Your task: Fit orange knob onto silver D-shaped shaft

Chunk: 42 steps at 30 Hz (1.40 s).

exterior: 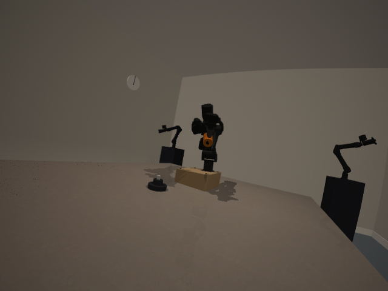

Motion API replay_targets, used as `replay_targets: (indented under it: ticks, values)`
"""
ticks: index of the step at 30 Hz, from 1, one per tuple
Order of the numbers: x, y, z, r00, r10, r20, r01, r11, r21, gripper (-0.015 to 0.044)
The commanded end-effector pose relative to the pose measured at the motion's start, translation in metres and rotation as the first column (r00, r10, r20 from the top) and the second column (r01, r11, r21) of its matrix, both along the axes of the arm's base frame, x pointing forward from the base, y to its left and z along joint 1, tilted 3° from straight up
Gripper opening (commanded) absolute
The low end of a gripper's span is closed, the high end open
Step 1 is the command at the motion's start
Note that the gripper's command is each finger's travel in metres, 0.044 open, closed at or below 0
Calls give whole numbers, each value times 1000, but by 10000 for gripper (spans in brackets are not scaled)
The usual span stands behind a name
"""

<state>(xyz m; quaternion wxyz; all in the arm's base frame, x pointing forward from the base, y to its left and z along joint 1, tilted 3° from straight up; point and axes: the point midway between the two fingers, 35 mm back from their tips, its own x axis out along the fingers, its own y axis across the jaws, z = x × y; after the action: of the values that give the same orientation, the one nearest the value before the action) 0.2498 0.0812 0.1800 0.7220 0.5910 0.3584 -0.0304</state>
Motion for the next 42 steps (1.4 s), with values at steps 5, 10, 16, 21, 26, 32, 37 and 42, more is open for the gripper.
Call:
replay_targets:
  ticks: [5,10,16,21,26,32,37,42]
  values:
    - [1,0,1,1000,-1,4,1,1000,-1,0]
    - [1,0,-2,1000,0,6,0,1000,-2,0]
    - [3,1,-10,998,-5,-64,2,999,-40,0]
    - [6,2,-18,989,-15,-150,2,996,-87,0]
    - [9,3,-26,972,-29,-235,-3,991,-133,0]
    - [12,4,-35,943,-50,-329,-13,983,-185,0]
    - [14,5,-43,913,-70,-403,-25,974,-227,0]
    - [17,6,-50,877,-93,-471,-40,963,-265,0]
